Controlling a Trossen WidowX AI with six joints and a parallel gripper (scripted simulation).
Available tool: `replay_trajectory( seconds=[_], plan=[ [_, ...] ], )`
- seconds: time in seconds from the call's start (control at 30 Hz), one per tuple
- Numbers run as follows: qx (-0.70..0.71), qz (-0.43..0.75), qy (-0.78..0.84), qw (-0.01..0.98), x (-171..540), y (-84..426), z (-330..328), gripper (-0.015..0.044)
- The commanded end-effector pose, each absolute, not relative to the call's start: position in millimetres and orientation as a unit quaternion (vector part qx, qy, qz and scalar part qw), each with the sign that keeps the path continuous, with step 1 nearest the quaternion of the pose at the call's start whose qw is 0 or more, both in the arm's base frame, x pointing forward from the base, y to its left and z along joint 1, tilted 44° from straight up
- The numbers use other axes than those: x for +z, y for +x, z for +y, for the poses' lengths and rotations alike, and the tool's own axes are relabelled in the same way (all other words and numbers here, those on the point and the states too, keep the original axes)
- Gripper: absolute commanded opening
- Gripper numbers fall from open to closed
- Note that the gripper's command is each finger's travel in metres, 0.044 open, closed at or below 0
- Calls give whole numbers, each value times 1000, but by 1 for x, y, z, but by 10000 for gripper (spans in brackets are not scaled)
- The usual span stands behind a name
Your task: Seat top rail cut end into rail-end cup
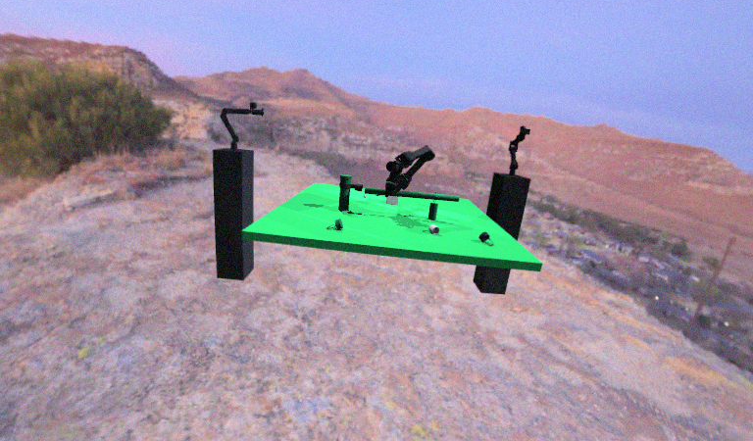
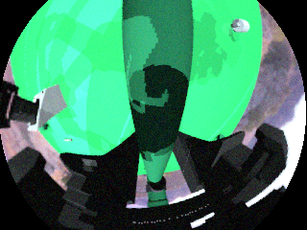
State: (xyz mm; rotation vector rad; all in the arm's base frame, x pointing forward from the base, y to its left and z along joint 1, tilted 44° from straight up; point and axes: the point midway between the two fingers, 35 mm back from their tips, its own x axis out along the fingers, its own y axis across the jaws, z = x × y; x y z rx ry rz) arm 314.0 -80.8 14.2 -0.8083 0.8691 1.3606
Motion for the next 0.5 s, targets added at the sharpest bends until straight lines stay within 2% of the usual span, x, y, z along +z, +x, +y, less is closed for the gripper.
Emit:
replay_trajectory(
  seconds=[0.0, 0.47],
  plan=[
    [583, 383, -364, 618, 19, 316, -89, 0],
    [590, 380, -355, 618, 16, 314, -82, 0]
  ],
)
